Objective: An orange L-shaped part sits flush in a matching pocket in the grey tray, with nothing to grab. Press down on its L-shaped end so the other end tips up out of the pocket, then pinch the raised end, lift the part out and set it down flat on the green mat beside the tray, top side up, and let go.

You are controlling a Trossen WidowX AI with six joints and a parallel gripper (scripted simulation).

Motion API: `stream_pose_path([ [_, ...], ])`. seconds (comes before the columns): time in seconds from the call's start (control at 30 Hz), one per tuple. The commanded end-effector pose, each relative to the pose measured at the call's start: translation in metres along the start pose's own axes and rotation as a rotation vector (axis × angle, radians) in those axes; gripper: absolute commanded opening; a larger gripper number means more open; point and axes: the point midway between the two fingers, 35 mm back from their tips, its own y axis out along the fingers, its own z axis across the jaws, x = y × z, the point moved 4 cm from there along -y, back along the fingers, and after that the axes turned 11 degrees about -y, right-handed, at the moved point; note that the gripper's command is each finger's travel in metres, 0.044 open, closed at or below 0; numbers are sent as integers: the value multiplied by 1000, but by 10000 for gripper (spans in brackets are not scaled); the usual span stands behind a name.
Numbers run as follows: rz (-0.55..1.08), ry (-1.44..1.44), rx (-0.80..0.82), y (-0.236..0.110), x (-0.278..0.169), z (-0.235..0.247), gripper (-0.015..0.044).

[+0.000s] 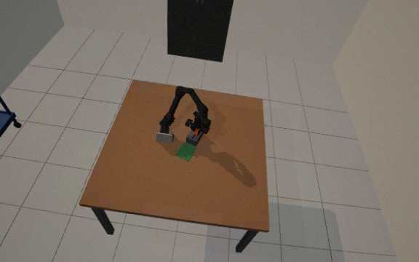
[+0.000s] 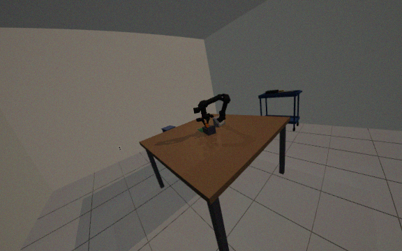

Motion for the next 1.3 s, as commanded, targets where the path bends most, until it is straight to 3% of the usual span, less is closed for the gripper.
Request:
stream_pose_path([
  [0.0,2,-6,-4,-8,0,-1,0],
  [1.27,2,-2,-4,-67,0,-1,0],
])
